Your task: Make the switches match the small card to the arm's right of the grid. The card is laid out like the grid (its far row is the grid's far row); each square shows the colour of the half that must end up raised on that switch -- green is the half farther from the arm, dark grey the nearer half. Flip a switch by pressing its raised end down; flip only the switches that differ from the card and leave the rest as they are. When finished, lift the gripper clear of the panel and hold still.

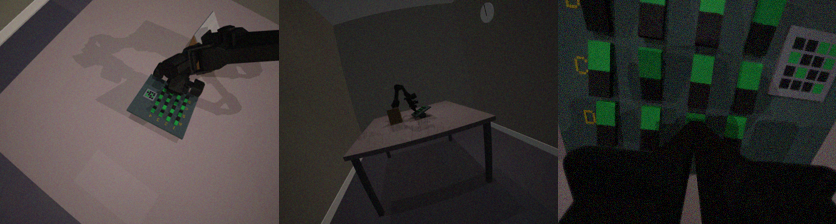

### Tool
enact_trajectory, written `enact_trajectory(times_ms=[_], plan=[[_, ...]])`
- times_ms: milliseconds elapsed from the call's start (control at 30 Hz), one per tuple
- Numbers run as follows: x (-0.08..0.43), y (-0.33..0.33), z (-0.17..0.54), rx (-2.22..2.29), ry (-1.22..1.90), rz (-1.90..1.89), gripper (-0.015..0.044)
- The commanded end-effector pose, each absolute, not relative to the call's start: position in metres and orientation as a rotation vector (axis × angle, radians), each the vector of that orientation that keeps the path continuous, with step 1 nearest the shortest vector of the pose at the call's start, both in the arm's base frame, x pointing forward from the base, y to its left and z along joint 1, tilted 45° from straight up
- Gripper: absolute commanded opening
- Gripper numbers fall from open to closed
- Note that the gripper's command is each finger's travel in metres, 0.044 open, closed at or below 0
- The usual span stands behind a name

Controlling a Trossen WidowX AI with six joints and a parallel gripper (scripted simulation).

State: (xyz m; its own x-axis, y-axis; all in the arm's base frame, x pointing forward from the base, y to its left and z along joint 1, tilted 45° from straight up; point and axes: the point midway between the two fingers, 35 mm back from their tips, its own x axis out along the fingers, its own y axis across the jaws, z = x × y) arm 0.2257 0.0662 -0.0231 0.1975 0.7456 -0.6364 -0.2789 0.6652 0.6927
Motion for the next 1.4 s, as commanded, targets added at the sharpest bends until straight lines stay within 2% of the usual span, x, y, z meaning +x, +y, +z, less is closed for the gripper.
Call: enact_trajectory(times_ms=[0,1000,1233,1367], plan=[[0.226,0.067,-0.023,0.488,1.164,0.756,0.0],[0.227,0.07,-0.026,0.488,1.164,0.757,0.0],[0.214,0.025,0.009,0.491,1.146,0.745,0.0],[0.212,0.02,0.014,0.494,1.142,0.745,0.0]])
